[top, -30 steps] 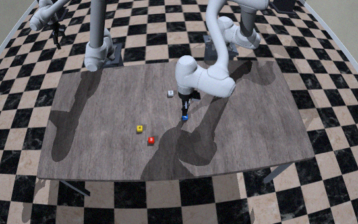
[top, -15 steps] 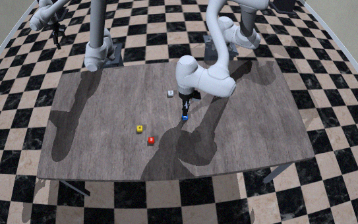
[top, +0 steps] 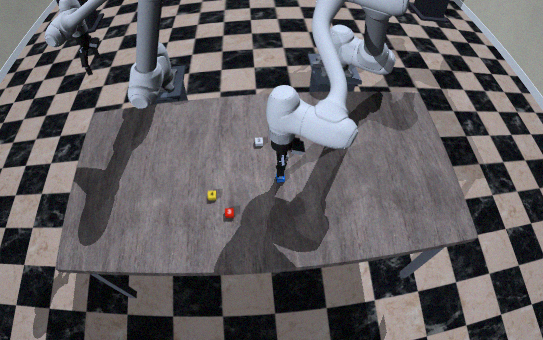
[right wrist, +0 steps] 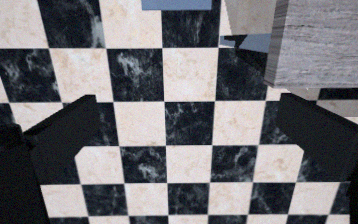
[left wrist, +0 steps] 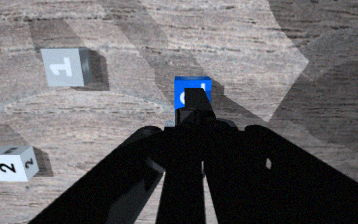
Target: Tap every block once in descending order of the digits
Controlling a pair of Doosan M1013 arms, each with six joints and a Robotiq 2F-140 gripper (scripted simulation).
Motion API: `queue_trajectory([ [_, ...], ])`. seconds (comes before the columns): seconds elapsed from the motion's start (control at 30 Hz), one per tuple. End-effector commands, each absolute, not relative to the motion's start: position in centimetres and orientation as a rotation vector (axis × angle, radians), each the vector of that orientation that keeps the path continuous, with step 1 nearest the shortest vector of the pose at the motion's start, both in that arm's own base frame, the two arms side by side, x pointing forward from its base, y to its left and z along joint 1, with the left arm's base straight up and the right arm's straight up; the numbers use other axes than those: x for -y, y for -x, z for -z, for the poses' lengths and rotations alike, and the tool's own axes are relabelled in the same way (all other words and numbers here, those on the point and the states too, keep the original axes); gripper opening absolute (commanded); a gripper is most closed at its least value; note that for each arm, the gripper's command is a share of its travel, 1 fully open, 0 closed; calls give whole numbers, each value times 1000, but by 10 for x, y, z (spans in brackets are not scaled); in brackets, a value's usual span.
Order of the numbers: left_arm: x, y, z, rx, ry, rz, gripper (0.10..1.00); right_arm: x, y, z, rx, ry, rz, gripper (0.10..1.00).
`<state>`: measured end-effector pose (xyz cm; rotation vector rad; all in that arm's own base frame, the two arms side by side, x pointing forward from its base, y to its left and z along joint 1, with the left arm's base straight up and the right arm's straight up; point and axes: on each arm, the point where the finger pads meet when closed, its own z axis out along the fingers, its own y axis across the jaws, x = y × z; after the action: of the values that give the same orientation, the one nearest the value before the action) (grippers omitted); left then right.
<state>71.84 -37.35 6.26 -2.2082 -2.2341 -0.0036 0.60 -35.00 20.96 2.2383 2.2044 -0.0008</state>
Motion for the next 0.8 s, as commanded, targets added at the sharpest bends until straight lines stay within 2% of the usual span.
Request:
queue_trajectory([
  [0.0,374,-719,-62,2235,2210,5,99,351,-6,-210,-2203,-2238,2,1000],
  [0.77,373,-719,-55,2235,2210,5,99,351,-6,-210,-2203,-2238,2,1000],
])
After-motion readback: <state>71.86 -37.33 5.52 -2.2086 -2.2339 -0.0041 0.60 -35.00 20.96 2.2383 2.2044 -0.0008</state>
